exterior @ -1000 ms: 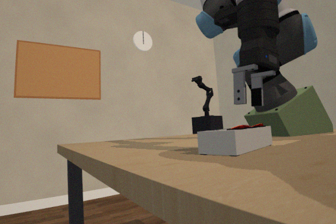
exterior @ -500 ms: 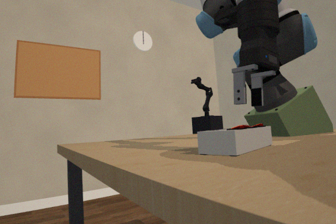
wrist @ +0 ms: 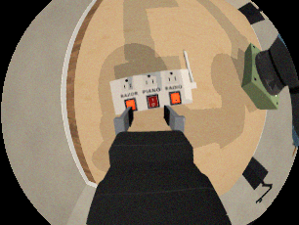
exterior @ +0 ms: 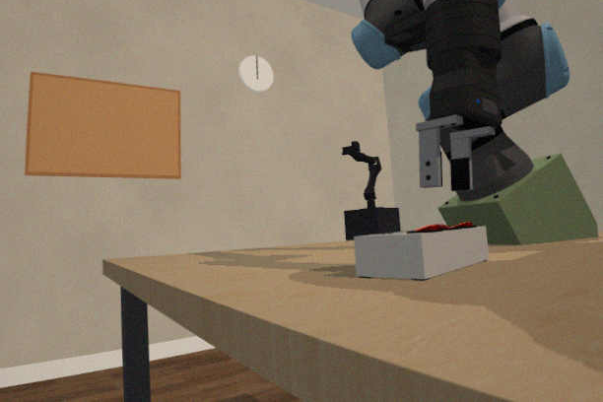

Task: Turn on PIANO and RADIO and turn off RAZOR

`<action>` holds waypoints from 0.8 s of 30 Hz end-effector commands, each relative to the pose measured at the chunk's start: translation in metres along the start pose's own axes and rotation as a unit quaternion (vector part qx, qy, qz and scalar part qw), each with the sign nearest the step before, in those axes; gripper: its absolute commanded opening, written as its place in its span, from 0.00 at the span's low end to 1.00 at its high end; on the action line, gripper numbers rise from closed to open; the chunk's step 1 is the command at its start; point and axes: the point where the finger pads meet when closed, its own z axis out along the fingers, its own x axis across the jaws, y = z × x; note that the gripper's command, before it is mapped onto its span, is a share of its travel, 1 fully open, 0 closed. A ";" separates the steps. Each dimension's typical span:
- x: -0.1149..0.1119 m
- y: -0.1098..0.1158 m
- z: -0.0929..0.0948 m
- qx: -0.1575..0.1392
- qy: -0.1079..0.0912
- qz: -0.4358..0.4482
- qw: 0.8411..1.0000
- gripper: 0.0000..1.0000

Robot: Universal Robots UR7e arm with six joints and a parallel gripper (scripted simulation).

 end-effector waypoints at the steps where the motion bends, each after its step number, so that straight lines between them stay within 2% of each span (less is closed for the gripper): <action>1: 0.000 0.000 0.000 0.000 -0.001 0.000 1.000 1.00; 18: 0.000 0.000 -0.001 0.000 0.000 0.000 1.000 1.00; 24: -0.003 -0.013 -0.013 -0.004 0.005 0.006 1.000 1.00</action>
